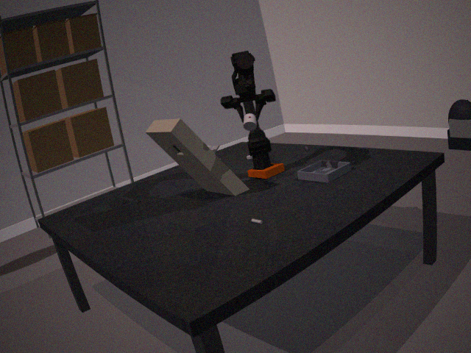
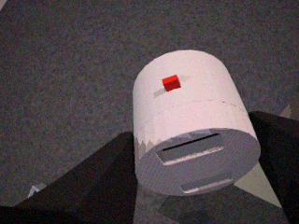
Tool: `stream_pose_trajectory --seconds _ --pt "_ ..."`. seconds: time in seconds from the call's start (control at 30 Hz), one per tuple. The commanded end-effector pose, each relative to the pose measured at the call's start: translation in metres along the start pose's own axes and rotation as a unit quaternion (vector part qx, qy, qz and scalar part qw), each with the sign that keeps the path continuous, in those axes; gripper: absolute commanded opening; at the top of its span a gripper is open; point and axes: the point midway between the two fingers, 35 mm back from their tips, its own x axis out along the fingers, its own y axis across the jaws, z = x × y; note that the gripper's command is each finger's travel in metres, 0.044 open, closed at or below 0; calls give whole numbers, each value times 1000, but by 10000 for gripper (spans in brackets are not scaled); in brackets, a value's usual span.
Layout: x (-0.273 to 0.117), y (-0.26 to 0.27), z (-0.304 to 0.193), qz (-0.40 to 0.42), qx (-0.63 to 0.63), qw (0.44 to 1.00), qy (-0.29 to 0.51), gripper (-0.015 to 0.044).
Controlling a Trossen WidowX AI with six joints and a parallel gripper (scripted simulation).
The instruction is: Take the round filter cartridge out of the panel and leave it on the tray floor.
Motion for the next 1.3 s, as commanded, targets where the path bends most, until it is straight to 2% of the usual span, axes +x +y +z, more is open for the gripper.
stream_pose_trajectory --seconds 0.0,0.33,0.63,1.27 --pt "1 26 -3 36 -62 997 -1 0" --pt "-3 83 -18 113 -198 974 -7 0" --pt "0 93 -24 125 -217 968 -8 0" --pt "37 169 -107 208 -355 912 -8 0"
